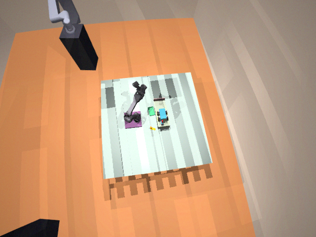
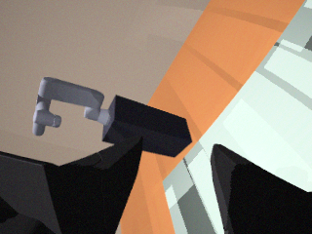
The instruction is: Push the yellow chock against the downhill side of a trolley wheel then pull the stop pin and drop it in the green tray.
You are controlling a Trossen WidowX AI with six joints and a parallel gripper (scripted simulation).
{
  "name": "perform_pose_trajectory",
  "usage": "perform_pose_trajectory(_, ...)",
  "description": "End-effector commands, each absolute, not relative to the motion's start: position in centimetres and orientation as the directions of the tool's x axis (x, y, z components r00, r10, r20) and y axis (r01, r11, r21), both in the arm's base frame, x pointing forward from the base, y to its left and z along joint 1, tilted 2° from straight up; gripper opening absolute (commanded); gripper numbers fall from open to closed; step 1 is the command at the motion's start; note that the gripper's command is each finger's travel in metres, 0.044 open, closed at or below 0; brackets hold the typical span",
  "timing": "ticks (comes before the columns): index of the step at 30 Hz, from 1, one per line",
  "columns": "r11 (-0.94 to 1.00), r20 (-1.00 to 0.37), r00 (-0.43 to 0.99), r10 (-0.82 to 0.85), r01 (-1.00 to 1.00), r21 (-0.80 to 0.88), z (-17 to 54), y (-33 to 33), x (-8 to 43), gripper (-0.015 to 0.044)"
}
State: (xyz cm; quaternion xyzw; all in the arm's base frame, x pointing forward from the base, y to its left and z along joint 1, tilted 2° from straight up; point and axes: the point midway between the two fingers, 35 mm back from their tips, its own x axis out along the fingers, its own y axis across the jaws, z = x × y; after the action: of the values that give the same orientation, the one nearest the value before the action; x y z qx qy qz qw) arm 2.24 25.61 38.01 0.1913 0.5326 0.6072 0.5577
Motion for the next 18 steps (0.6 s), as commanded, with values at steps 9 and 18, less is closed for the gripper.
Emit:
perform_pose_trajectory(9,0.539,-0.545,0.027,0.838,-0.194,0.82,32.2,24.1,12.3,0.019)
perform_pose_trajectory(18,0.664,-0.667,0.217,0.713,0.095,0.741,28.4,19.9,18.5,0.019)
